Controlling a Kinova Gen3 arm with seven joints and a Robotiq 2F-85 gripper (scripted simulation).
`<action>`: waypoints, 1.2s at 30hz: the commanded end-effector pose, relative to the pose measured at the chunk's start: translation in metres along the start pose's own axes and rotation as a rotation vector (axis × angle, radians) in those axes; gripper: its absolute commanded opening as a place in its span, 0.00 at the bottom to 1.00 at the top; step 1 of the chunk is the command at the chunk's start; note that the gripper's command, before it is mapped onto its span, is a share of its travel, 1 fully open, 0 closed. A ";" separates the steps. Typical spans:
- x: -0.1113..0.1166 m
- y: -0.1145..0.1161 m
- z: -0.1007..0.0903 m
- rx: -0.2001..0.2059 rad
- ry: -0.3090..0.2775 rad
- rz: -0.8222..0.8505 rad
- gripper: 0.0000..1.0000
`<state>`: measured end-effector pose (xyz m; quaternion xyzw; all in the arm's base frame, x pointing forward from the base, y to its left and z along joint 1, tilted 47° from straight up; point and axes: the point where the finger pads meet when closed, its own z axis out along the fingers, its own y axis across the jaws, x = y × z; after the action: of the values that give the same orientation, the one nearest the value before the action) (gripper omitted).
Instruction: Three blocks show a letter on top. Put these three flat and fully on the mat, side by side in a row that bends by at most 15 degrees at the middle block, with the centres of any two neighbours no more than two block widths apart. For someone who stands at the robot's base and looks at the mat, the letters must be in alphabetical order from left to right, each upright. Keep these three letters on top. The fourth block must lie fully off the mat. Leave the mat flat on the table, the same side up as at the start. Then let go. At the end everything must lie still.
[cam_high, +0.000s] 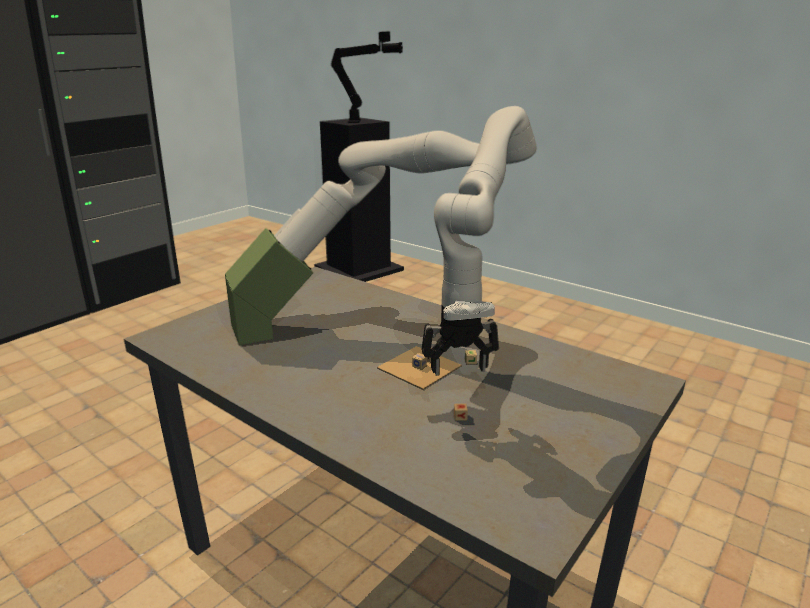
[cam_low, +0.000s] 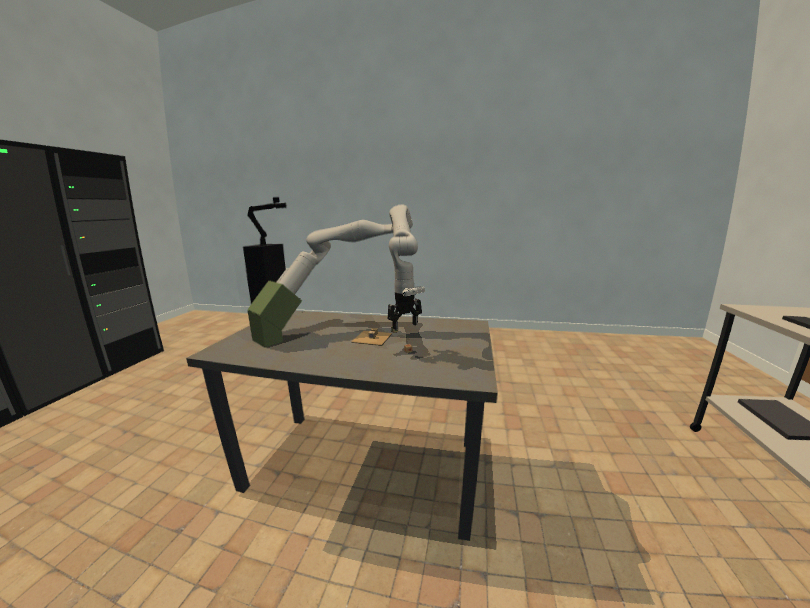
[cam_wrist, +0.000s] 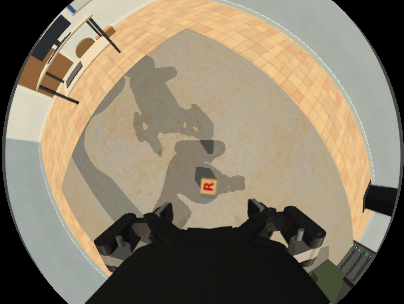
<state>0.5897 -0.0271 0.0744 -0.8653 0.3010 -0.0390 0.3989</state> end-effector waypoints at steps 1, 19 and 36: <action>0.003 0.000 0.001 -0.003 -0.001 0.022 1.00; 0.009 -0.001 0.002 -0.011 -0.006 0.138 1.00; 0.010 -0.002 0.002 -0.012 -0.007 0.154 0.62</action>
<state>0.5987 -0.0290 0.0719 -0.8422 0.3653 -0.0024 0.3966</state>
